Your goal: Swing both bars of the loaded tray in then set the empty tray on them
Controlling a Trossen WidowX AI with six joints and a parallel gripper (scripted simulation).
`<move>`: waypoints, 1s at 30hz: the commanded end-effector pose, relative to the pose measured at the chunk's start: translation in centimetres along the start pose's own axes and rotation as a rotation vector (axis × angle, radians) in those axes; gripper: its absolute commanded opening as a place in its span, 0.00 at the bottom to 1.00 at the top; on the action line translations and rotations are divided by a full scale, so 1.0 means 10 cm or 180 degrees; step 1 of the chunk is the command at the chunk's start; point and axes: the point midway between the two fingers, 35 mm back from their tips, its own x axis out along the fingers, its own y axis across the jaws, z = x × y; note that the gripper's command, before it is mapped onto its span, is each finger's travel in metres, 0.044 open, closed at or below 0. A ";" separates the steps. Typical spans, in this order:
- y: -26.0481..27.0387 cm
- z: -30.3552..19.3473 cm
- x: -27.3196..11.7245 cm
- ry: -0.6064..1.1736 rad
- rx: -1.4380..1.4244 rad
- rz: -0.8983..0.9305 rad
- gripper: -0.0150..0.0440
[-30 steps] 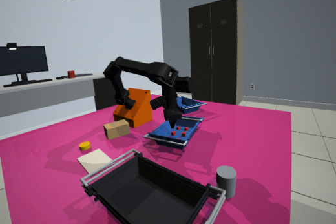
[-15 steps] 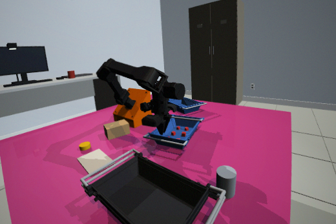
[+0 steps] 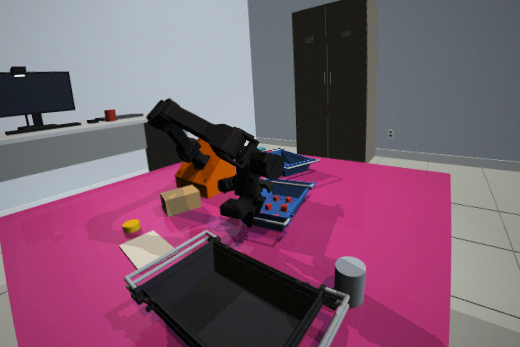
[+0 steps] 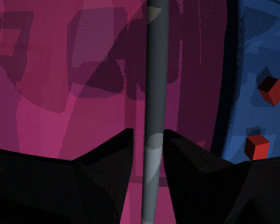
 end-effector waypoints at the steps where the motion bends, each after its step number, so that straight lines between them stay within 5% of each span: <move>1: -0.02 0.00 0.02 -0.0001 -0.0018 -0.0009 0.39; 15: -0.37 0.00 -0.31 -0.0002 -0.0020 -0.0020 0.39; 30: -0.78 0.00 -0.11 -0.0003 -0.0022 -0.0023 0.39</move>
